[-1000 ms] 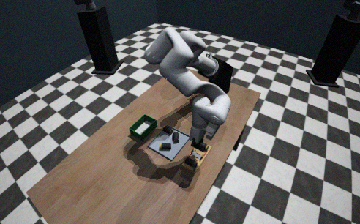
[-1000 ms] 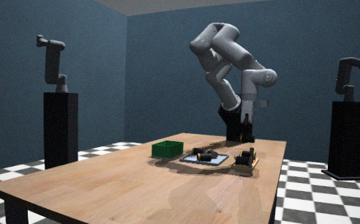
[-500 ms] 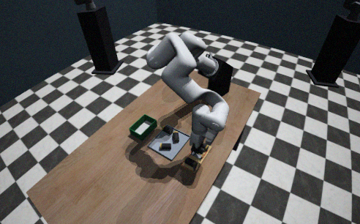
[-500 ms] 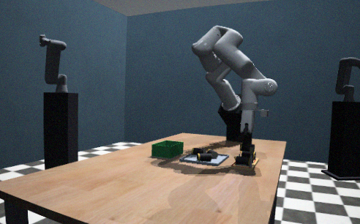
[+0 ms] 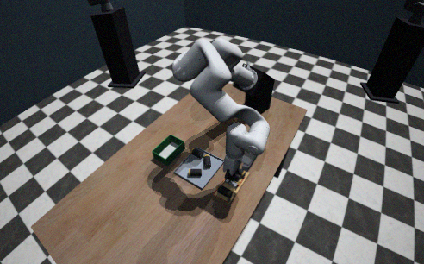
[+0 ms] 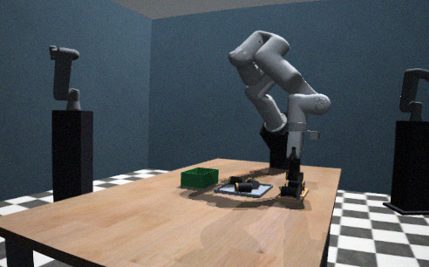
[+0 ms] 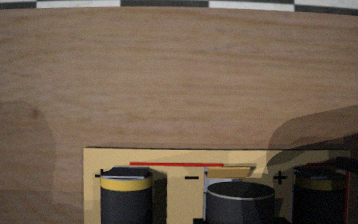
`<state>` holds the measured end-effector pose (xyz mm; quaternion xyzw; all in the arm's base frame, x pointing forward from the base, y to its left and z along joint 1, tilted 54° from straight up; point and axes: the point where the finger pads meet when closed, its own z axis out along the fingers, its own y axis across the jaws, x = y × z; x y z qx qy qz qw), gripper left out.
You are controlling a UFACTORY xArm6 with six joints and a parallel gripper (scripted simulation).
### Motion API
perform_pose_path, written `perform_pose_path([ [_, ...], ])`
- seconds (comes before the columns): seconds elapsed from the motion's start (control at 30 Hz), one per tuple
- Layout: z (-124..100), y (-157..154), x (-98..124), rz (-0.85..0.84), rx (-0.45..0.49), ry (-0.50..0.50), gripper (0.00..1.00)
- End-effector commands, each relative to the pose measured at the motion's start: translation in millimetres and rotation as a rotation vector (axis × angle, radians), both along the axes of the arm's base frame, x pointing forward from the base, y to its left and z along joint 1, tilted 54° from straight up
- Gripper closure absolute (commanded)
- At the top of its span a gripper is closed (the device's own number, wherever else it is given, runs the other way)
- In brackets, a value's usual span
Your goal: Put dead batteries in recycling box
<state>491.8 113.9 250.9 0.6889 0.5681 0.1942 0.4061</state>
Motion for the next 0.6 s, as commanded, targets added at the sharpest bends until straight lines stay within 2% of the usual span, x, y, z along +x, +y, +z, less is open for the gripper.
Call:
perform_pose_path([
  [0.0, 1.0, 0.7, 0.0, 0.001, 0.001, -0.002, 0.72],
  [0.57, -7.0, -3.9, 9.9, 0.001, 0.001, -0.002, 0.72],
])
